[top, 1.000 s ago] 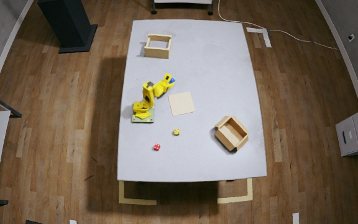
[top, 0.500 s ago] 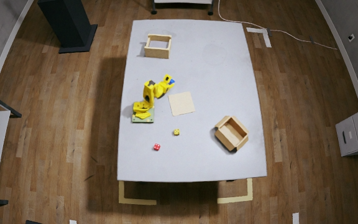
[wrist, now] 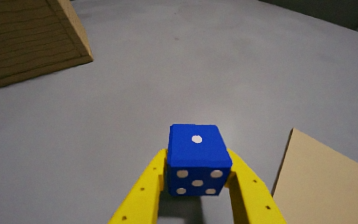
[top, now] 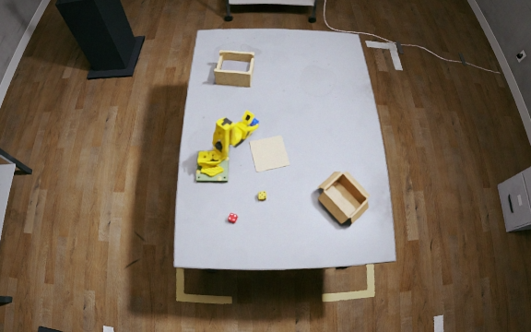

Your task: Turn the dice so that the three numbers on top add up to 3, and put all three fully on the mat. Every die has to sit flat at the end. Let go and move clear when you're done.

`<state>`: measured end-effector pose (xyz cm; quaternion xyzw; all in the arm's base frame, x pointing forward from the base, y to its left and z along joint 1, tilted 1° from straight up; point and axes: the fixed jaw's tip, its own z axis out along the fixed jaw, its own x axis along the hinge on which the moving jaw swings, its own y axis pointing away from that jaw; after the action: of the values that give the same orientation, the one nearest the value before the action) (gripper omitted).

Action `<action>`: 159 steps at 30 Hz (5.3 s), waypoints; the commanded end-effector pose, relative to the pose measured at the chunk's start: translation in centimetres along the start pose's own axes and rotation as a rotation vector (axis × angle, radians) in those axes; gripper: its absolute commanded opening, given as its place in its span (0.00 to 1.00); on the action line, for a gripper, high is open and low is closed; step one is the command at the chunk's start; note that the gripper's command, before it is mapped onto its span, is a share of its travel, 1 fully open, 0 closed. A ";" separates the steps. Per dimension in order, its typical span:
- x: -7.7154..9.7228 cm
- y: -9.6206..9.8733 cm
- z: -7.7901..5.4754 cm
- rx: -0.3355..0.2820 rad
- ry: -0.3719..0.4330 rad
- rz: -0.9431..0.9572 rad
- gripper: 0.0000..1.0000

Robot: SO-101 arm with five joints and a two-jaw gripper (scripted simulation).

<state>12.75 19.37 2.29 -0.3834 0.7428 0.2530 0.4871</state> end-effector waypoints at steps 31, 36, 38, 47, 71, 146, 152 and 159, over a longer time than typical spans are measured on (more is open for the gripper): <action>0.7 -0.1 0.6 0.006 -0.023 -0.006 0.00; 0.9 -0.1 0.7 0.006 -0.023 -0.006 0.00; 0.9 -0.1 0.7 0.006 -0.023 -0.006 0.00; 1.2 -0.1 0.8 0.006 -0.023 -0.006 0.00; 1.8 -0.2 1.0 0.006 -0.023 -0.006 0.00; 1.9 -0.2 1.1 0.006 -0.023 -0.006 0.32; 1.9 -0.2 1.1 0.006 -0.023 -0.006 0.35; 1.9 -0.2 1.1 0.006 -0.023 -0.006 0.36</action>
<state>12.89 19.53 0.11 -0.3810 0.7387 0.2560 0.4936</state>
